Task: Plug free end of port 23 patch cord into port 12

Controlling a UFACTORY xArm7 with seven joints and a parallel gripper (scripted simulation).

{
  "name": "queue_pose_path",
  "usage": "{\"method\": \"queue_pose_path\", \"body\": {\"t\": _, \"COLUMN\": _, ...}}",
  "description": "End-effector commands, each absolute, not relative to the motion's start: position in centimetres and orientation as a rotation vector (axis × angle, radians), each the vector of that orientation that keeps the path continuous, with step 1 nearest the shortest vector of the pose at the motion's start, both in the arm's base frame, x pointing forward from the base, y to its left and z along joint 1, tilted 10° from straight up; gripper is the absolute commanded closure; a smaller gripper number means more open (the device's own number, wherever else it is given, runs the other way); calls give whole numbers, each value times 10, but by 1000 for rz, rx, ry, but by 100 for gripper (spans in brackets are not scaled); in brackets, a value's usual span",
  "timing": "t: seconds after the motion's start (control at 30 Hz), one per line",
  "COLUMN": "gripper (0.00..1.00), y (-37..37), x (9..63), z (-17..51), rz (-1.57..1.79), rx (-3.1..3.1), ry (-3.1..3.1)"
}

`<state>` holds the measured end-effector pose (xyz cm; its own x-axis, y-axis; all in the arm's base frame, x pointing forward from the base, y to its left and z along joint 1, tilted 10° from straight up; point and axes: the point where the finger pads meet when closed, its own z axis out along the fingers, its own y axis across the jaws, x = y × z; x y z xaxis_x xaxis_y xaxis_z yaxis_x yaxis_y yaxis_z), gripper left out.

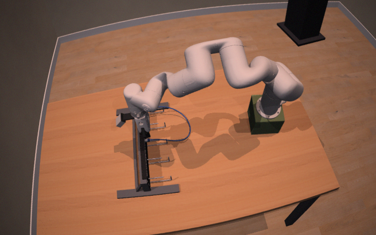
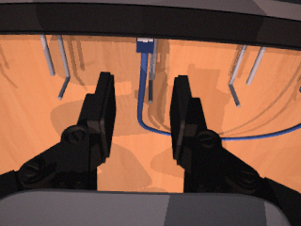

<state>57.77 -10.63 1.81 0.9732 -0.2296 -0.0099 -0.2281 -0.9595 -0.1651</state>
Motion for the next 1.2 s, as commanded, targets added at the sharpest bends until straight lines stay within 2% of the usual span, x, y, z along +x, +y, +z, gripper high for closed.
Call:
{"method": "queue_pose_path", "body": {"t": 0.0, "gripper": 62, "y": -109, "x": 578, "z": 34, "rz": -20, "rx": -2956, "ry": 346}}
{"method": "queue_pose_path", "body": {"t": 0.47, "gripper": 62, "y": -111, "x": 577, "z": 43, "rz": -20, "rx": -2956, "ry": 346}}
{"method": "queue_pose_path", "body": {"t": 0.5, "gripper": 100, "y": -111, "x": 577, "z": 43, "rz": -20, "rx": -2956, "ry": 346}}
{"method": "queue_pose_path", "body": {"t": 1.17, "gripper": 100, "y": -111, "x": 577, "z": 43, "rz": -20, "rx": -2956, "ry": 346}}
